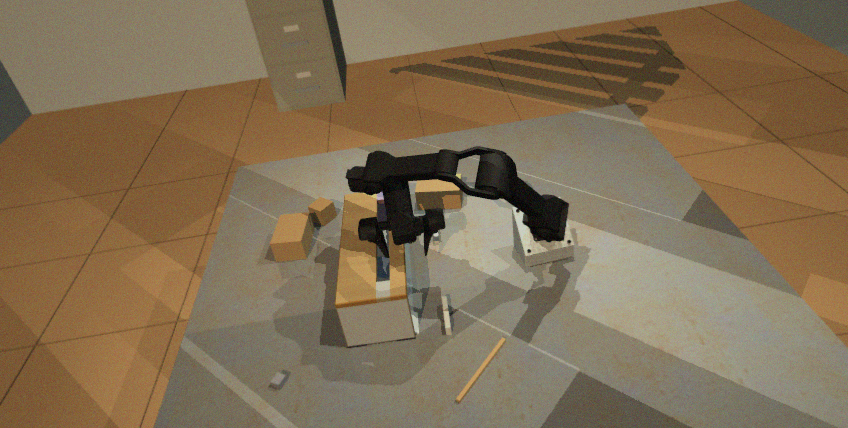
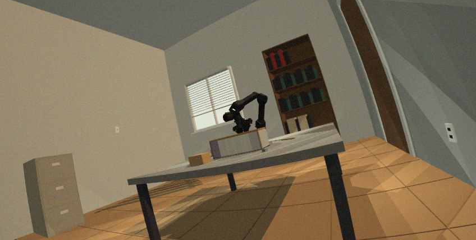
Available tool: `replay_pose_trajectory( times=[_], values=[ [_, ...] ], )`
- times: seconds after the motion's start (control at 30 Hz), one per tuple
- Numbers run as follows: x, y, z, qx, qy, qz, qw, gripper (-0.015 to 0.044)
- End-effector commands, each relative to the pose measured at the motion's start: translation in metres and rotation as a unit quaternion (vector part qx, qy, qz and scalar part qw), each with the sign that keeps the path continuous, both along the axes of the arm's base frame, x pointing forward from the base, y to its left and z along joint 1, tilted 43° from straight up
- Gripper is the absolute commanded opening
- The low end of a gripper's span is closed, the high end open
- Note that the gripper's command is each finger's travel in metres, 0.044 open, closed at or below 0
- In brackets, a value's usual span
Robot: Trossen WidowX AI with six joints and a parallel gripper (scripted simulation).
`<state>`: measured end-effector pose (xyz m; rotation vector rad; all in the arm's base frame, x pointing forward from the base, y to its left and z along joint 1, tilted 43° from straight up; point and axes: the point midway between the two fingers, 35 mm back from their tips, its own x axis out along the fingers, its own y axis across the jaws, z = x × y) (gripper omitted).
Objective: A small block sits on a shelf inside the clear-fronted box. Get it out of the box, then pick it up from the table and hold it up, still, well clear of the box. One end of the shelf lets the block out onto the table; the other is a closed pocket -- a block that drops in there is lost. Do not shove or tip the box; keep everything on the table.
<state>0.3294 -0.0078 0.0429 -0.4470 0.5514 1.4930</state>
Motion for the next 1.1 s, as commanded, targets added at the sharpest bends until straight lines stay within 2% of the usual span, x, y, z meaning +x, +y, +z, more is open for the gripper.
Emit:
replay_pose_trajectory(
  times=[0.0,1.07],
  values=[
    [-0.0001,0.0045,0.003,0.001,0.001,0.0,1.0,0.04],
    [0.0008,0.0112,0.009,0.002,0.001,0.0,1.0,0.04]
  ],
)
